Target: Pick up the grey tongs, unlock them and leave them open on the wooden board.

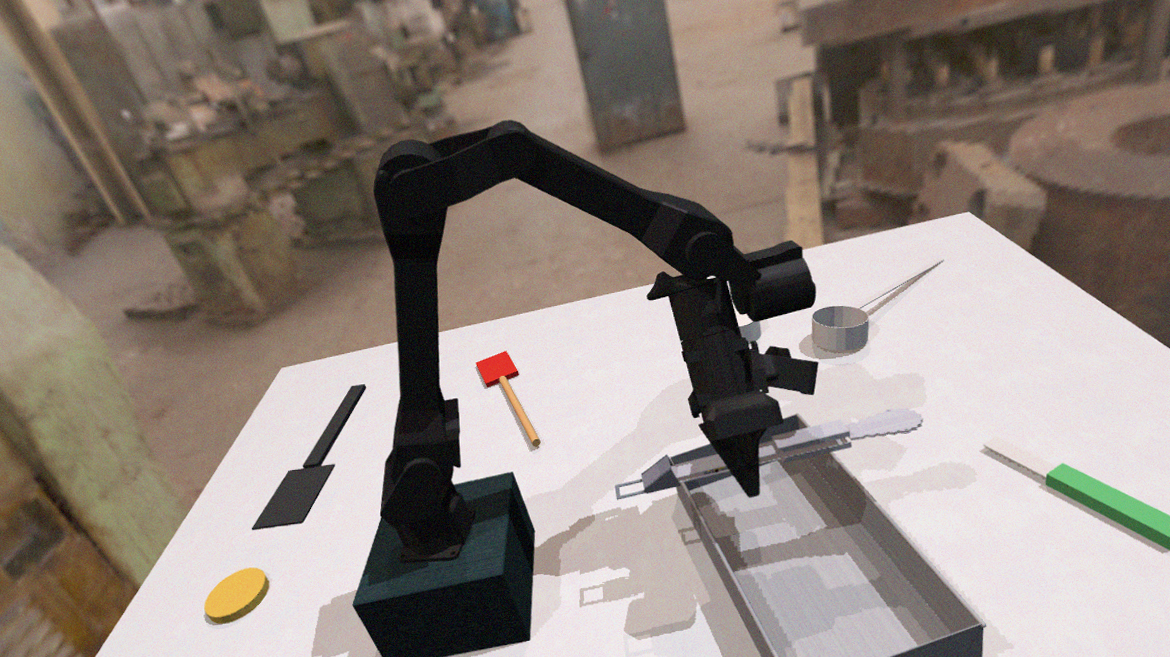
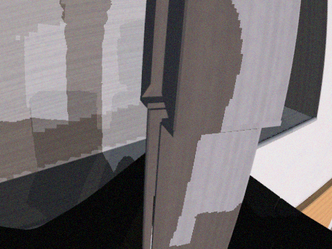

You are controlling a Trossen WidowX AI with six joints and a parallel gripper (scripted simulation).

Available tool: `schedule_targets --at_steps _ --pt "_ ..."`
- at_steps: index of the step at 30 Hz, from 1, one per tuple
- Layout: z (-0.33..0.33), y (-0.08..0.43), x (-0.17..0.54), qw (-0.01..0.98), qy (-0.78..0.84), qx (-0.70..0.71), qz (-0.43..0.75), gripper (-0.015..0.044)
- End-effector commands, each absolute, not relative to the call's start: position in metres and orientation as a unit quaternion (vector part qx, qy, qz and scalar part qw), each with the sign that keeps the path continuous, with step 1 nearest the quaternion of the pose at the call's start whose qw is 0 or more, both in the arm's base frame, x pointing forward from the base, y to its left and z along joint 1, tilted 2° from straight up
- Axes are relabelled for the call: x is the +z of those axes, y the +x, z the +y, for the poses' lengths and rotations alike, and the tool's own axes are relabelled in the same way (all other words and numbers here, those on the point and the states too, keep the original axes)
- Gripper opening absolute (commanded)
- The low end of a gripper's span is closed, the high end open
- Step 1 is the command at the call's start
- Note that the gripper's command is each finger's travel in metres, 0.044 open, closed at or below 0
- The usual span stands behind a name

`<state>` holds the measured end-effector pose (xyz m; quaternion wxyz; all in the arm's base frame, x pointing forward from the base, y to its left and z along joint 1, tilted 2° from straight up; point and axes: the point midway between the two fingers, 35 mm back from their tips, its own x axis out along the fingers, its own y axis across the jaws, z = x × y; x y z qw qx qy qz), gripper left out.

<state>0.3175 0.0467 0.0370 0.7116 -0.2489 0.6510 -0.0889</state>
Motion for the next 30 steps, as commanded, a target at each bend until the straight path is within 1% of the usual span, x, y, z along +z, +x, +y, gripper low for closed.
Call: schedule_targets --at_steps 1,11,20,27,30 --pt "0.0447 0.3153 0.0475 0.707 -0.255 -0.088 0.654 -0.015" --pt "0.0433 0.3139 0.0455 0.705 -0.239 -0.072 0.664 -0.015" --pt "0.0392 0.3086 0.0405 0.7 -0.154 0.016 0.697 -0.015" --pt "0.0385 0.3073 0.043 0.705 -0.085 0.089 0.698 -0.015" --pt "0.0385 0.3074 0.0436 0.706 -0.079 0.096 0.697 -0.015"
